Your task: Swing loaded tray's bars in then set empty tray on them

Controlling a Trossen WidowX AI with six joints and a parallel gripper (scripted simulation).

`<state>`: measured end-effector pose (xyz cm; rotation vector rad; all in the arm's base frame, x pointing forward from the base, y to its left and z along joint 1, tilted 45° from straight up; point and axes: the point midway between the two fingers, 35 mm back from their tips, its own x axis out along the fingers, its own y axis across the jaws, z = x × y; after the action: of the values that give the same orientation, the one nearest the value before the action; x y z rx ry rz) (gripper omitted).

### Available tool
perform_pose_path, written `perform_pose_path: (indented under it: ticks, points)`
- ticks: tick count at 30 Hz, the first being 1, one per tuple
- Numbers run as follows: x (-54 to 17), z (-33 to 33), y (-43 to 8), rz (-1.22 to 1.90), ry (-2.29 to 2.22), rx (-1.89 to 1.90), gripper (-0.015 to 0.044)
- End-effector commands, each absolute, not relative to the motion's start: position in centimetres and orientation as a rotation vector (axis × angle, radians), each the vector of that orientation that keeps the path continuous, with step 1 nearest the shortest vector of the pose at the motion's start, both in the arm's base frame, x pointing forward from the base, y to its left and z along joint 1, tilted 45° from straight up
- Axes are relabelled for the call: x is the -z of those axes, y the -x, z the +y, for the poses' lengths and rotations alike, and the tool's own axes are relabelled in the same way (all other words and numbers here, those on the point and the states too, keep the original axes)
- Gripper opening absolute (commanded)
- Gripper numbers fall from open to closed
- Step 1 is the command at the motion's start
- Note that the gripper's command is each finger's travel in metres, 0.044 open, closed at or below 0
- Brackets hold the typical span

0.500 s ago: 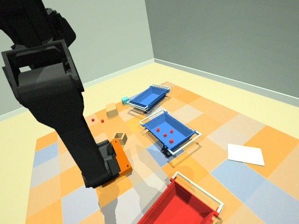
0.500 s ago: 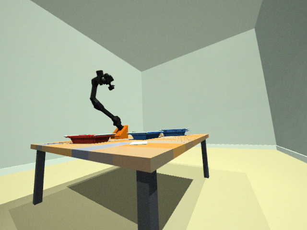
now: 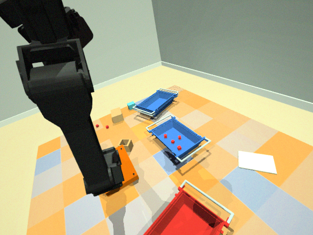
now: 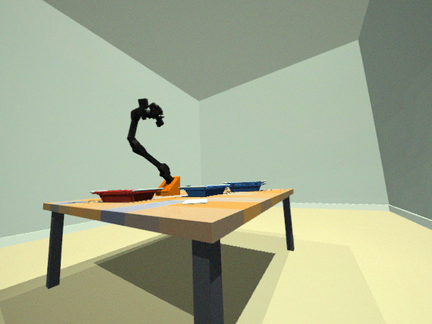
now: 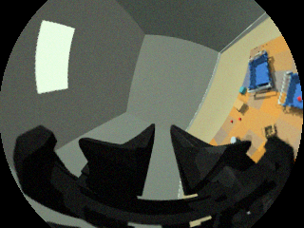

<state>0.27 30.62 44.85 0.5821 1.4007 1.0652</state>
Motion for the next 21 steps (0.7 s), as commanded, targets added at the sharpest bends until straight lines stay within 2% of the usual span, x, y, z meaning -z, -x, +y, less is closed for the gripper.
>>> perform_pose_path:
  ticks: [1, 10, 21]
  points:
    - [-42.0, 32.5, -4.7, 1.323, -0.544, -0.927, 0.009]
    - [-34.8, 31.7, -18.5, 1.098, -0.357, -0.554, 0.009]
    - [-26.7, 22.1, -32.4, 1.007, -0.034, -0.124, 0.009]
